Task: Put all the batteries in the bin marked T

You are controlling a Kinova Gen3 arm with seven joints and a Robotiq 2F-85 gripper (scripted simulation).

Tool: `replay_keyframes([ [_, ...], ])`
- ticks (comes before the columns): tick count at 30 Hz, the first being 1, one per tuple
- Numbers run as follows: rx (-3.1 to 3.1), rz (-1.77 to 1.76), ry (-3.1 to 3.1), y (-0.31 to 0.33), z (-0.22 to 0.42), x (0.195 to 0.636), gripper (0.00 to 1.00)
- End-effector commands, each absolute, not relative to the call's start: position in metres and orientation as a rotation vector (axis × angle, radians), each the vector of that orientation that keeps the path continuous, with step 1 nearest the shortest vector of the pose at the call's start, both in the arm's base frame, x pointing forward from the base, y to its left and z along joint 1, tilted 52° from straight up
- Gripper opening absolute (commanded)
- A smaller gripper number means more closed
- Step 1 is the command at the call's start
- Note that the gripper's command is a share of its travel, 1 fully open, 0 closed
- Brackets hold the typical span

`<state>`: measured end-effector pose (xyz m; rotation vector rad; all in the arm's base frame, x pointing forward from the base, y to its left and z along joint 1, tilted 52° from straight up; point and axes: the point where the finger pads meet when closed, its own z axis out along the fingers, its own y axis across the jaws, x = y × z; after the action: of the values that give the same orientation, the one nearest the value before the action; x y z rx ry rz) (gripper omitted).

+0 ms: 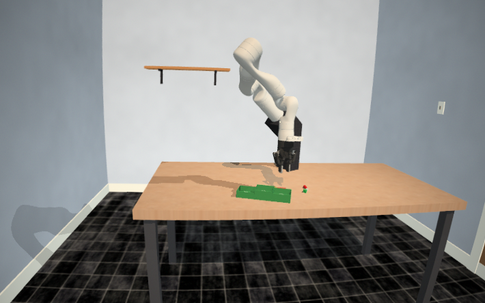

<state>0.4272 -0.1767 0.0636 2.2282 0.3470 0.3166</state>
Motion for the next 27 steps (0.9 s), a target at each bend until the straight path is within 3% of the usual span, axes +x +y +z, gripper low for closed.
replay_keyframes([
  [1,2.199,0.209,0.461,-0.1974,0.0335,0.4114,0.42],
  [19,1.847,-0.224,1.281,-0.198,0.0326,0.4111,0.42],
  [27,1.841,-0.23,1.291,-0.1969,0.0321,0.4125,0.42],
])
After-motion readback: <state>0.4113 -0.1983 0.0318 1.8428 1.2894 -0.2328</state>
